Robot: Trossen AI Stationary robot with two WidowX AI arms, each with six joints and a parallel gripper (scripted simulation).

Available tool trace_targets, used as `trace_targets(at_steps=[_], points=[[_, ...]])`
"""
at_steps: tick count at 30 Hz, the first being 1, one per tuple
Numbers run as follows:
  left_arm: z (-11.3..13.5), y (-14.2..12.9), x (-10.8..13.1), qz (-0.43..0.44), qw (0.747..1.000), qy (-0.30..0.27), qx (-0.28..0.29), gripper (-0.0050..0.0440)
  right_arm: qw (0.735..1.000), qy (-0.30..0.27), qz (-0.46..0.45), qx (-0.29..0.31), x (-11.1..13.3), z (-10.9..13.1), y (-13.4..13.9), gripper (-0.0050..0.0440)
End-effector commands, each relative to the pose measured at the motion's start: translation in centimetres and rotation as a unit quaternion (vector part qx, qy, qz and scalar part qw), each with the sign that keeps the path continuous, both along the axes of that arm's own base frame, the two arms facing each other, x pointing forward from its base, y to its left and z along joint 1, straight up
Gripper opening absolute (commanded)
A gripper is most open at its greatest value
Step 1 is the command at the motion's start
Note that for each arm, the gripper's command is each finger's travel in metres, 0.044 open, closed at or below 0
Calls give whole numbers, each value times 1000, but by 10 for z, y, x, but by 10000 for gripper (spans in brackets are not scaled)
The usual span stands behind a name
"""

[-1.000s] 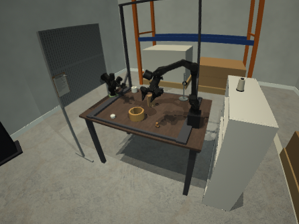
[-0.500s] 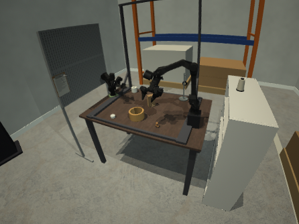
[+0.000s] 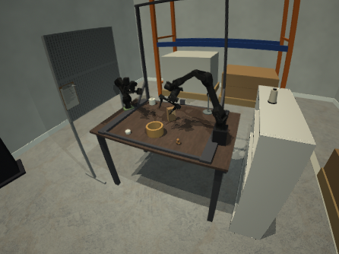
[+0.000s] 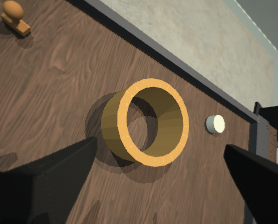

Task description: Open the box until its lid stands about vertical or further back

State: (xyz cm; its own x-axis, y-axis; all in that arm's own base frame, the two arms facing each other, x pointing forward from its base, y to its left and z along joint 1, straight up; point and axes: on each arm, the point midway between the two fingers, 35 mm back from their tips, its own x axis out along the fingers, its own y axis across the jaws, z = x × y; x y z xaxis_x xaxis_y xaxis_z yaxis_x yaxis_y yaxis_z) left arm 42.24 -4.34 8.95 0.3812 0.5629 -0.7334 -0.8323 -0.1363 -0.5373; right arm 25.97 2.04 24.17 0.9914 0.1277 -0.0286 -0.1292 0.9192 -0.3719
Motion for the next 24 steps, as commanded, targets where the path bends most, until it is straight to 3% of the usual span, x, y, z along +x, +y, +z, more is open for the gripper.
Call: trace_targets(at_steps=[1, 10, 12, 15, 20, 24], points=[[-10, -49, 10, -75, 995, 18, 60, 440, 999, -22, -23, 30, 9, 33, -8, 440], [-51, -179, 3, -250, 941, 45, 225, 440, 990, -37, -81, 107, 38, 72, -30, 440], [-51, -179, 3, -250, 941, 45, 225, 440, 990, -37, -81, 107, 38, 72, -30, 440], [-67, -223, -12, -303, 910, 46, 280, 440, 985, -43, -99, 133, 48, 84, -38, 440], [-126, -230, -31, -335, 849, 89, 399, 440, 981, -31, -70, 179, 54, 83, -25, 440], [-141, -230, -36, -342, 830, 99, 429, 440, 979, -26, -61, 192, 56, 81, -20, 440]])
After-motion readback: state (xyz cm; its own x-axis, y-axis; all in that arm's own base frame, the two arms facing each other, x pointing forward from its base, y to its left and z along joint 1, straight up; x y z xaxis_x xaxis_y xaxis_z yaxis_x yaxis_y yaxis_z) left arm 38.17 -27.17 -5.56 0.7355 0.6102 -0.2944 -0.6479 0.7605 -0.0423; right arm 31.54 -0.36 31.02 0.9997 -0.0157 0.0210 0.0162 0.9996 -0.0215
